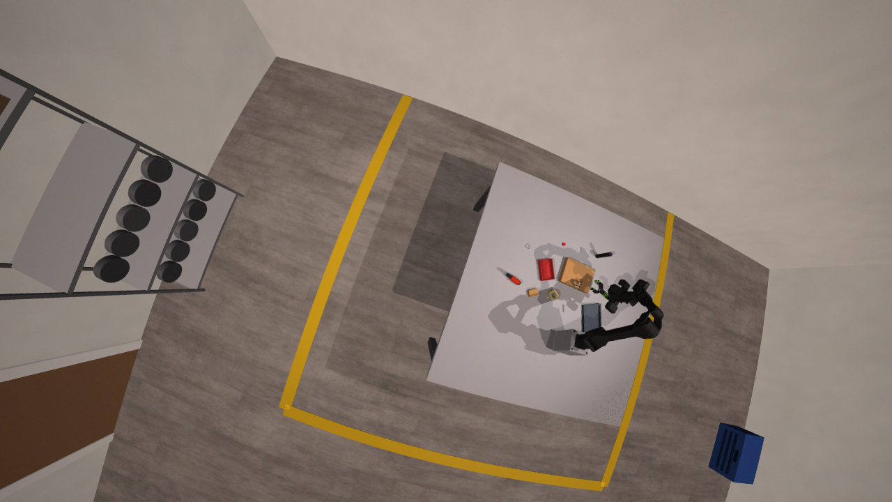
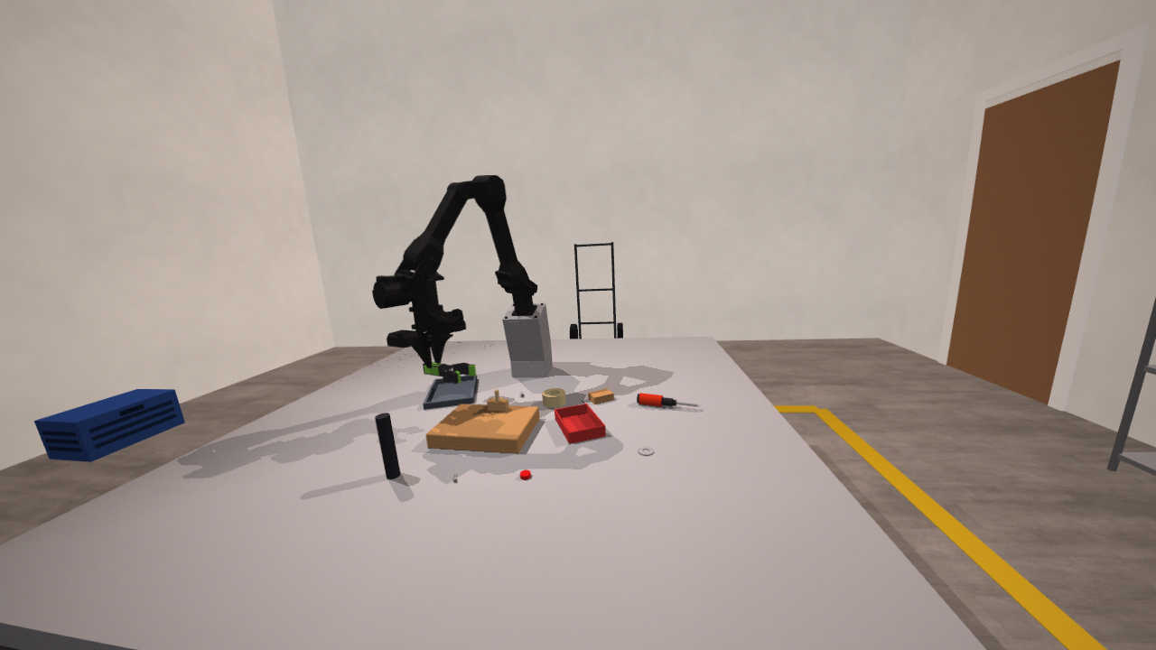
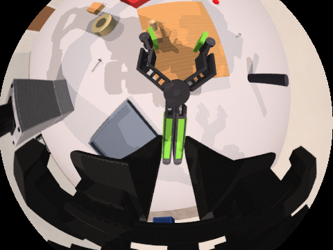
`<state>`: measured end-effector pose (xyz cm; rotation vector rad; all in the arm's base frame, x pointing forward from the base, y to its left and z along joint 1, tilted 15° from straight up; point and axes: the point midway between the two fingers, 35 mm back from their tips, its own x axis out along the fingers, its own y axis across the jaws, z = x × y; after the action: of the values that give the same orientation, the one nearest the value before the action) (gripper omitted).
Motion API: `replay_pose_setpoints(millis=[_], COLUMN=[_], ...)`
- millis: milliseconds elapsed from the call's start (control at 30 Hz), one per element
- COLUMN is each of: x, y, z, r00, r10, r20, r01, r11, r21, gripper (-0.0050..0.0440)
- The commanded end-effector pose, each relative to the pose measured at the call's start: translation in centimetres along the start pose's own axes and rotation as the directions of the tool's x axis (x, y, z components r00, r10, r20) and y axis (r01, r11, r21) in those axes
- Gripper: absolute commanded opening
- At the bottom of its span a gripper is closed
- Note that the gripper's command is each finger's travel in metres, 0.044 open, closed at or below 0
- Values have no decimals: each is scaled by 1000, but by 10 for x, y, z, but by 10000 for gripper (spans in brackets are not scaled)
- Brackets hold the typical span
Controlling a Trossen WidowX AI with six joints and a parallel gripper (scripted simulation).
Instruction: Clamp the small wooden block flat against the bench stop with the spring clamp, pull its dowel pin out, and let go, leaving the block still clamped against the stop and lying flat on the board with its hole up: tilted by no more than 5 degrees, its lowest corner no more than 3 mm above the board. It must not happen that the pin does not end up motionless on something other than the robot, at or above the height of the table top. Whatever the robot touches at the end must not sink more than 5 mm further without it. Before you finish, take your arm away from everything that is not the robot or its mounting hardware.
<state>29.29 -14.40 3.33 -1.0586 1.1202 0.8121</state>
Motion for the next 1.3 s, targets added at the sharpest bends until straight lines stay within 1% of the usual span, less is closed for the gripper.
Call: replay_pose_setpoints(millis=[0,1267], x=[5,32], y=[0,-3], z=[0,2], r00=[1000,1000], r10=[8,7], r20=[-1,-1], r01=[-8,-7], r11=[1000,993], r21=[-14,-117], gripper=[0,0])
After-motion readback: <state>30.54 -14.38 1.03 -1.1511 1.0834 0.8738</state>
